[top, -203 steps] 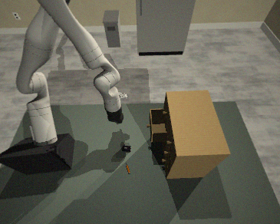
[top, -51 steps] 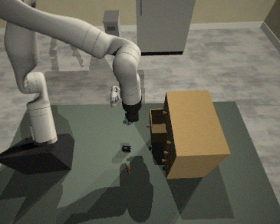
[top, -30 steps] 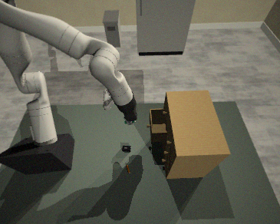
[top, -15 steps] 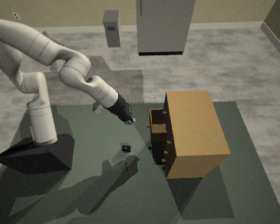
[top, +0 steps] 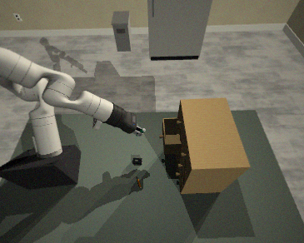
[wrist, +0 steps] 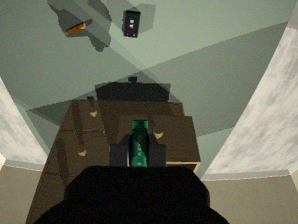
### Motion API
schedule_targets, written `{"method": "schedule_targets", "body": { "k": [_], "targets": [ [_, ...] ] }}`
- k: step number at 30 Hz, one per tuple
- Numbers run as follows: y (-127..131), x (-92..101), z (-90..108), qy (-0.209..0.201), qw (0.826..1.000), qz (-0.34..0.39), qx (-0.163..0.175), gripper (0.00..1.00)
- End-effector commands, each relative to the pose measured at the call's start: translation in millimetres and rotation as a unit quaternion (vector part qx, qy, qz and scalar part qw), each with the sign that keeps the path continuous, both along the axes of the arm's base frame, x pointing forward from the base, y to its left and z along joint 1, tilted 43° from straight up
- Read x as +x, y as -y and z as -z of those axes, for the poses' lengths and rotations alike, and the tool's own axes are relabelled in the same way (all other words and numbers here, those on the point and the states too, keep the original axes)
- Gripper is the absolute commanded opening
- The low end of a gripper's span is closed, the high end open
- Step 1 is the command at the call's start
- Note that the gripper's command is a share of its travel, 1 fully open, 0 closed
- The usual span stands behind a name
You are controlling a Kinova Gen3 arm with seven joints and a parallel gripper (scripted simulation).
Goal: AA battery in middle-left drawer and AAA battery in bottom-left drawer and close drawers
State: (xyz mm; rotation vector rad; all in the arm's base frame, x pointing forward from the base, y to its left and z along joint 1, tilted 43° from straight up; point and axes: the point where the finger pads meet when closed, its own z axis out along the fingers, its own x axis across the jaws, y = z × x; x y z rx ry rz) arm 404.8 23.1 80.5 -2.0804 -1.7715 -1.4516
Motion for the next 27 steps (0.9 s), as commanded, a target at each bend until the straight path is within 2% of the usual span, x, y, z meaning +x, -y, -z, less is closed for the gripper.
{"method": "schedule_targets", "body": {
  "k": [1,13,27],
  "targets": [
    [-1.3,-4.9,2.4,0.005,1.000,0.012,0.012,0.31],
    [-2.8,-7.9,3.1,0.059,0.996,0.061,0.019,0.31],
    [-3.7,-9.2,1.4,0.077,0.994,0.078,0.023,0.31]
  ]
}}
